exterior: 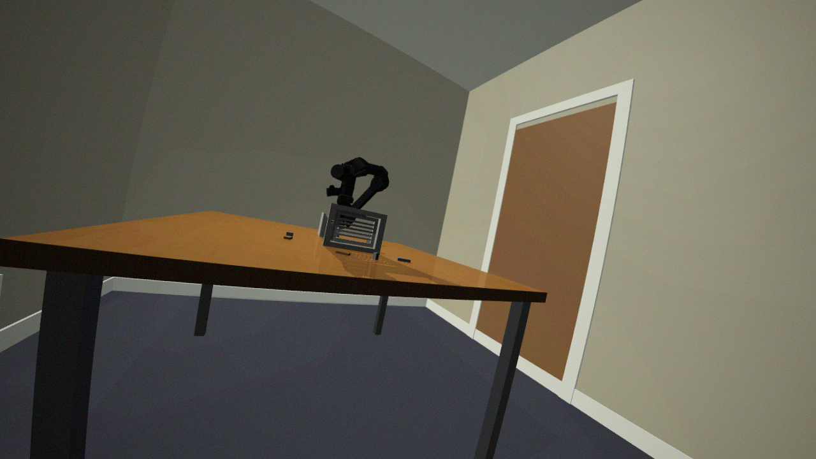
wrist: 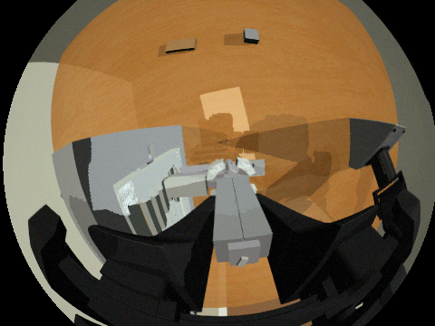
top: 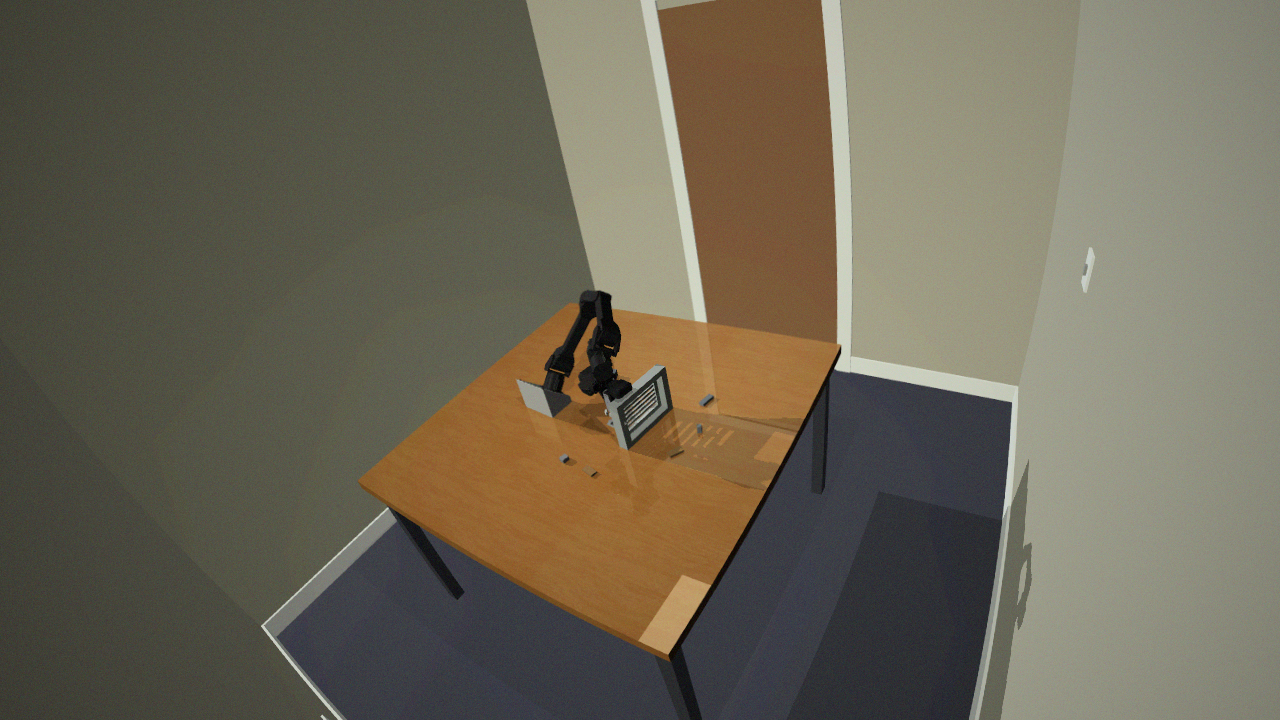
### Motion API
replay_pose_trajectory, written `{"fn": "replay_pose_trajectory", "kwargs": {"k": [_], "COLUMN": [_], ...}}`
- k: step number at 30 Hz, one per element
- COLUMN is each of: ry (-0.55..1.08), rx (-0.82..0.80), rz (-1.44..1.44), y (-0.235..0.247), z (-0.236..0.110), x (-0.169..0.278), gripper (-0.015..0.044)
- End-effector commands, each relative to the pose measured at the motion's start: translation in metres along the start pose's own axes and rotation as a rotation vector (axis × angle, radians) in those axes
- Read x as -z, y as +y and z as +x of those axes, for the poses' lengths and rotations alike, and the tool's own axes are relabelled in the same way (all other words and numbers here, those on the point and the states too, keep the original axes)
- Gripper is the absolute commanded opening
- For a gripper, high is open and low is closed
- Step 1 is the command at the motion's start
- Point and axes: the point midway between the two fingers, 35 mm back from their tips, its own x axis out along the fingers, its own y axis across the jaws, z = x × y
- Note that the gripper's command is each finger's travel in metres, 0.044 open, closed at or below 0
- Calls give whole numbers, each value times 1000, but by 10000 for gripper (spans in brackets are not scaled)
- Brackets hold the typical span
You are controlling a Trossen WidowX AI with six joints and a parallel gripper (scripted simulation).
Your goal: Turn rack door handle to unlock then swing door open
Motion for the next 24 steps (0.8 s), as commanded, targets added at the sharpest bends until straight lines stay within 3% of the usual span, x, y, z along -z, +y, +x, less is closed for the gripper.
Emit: {"fn": "replay_pose_trajectory", "kwargs": {"k": [1,14,24], "ry": [2,2,2], "rx": [-2,-1,-1], "rz": [212,285,285], "y": [0,0,0], "z": [0,0,0], "x": [0,0,0], "gripper": [21,21,284]}}
